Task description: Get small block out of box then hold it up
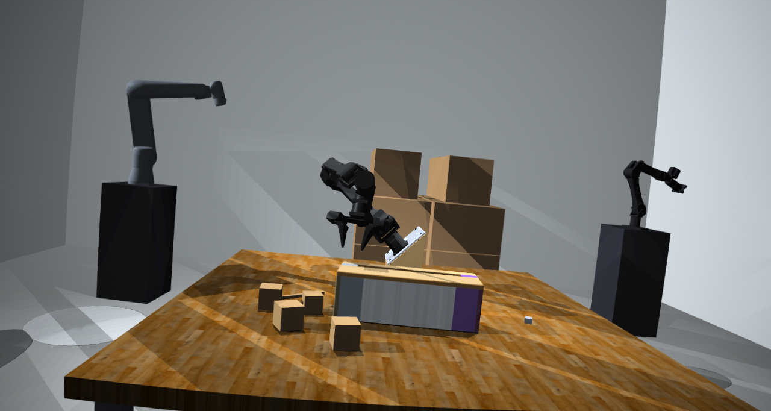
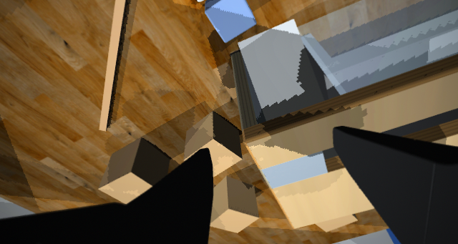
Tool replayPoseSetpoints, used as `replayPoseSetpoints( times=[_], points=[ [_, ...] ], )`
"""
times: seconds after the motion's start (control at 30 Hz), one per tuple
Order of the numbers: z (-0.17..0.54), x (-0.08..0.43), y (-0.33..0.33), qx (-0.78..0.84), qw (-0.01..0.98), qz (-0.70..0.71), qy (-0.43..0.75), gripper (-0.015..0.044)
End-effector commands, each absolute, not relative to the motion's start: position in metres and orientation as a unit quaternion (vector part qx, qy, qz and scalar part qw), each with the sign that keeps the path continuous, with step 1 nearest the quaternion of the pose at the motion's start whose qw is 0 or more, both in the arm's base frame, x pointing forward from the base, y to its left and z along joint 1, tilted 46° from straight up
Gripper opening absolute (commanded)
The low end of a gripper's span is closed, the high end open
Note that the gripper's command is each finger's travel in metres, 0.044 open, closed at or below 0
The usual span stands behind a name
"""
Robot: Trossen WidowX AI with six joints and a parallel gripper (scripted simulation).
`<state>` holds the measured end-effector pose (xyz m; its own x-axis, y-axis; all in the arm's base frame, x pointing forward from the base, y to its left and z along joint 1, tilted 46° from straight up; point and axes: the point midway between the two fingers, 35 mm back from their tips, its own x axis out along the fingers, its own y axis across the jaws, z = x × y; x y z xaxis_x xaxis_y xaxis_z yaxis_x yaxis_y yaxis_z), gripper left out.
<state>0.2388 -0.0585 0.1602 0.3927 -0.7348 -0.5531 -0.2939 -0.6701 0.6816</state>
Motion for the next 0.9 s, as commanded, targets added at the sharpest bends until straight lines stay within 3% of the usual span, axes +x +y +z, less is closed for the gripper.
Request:
replayPoseSetpoints(
  times=[0.0,0.23,0.3,0.57,0.87],
  points=[
    [0.162,0.232,-0.062,0.789,0.311,-0.453,-0.273,0.0285],
    [0.162,0.232,-0.062,0.791,0.306,-0.452,-0.276,0.0285],
    [0.160,0.232,-0.063,0.806,0.261,-0.438,-0.300,0.0285],
    [0.151,0.233,-0.079,0.831,-0.111,-0.289,-0.462,0.0285],
    [0.142,0.233,-0.098,0.665,-0.497,-0.046,-0.556,0.0285]
  ],
)
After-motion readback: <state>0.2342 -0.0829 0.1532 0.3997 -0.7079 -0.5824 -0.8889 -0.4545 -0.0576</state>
